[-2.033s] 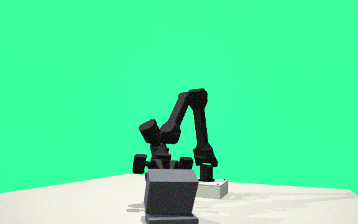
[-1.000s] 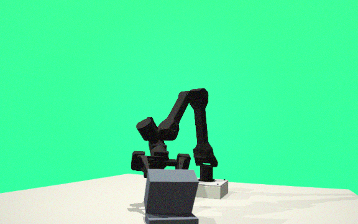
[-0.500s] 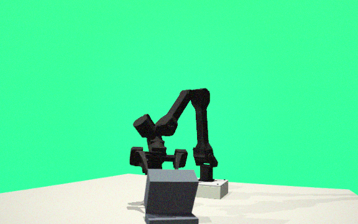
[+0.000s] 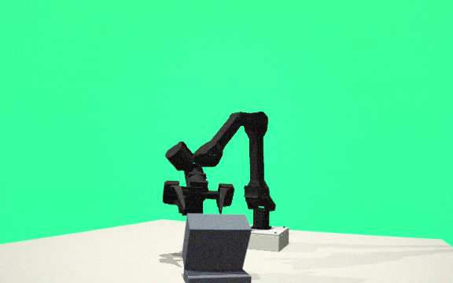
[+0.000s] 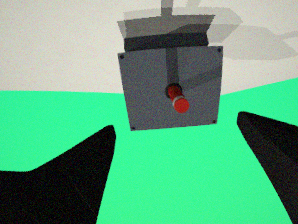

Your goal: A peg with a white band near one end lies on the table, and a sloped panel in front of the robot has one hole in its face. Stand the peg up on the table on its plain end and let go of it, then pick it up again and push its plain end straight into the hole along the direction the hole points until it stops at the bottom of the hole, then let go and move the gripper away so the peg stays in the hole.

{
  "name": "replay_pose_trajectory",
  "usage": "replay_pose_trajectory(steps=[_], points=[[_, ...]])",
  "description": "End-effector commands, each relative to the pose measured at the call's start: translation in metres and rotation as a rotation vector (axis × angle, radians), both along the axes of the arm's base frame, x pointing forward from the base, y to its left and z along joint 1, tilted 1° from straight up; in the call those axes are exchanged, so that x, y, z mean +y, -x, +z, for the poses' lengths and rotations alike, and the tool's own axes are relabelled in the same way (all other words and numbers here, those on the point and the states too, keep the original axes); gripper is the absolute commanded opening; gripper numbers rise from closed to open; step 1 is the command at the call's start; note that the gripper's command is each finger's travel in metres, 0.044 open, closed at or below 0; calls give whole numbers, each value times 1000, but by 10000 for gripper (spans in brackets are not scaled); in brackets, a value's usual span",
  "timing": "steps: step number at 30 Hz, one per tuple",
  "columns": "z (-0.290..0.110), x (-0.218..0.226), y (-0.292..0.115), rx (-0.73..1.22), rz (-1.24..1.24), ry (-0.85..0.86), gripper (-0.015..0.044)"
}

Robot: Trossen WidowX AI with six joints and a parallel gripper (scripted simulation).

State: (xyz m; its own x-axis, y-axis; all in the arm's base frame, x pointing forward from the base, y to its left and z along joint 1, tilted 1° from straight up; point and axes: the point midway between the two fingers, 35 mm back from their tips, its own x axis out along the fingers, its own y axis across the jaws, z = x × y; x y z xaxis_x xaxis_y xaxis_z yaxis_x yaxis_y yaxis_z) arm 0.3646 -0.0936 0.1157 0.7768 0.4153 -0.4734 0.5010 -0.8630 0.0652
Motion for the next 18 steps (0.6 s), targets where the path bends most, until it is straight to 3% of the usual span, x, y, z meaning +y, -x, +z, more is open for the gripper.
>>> replay_pose_trajectory(steps=[1, 18], points=[[4, -2, 5, -7, 5, 2, 440], [12, -13, 23, -7, 2, 0, 440]])
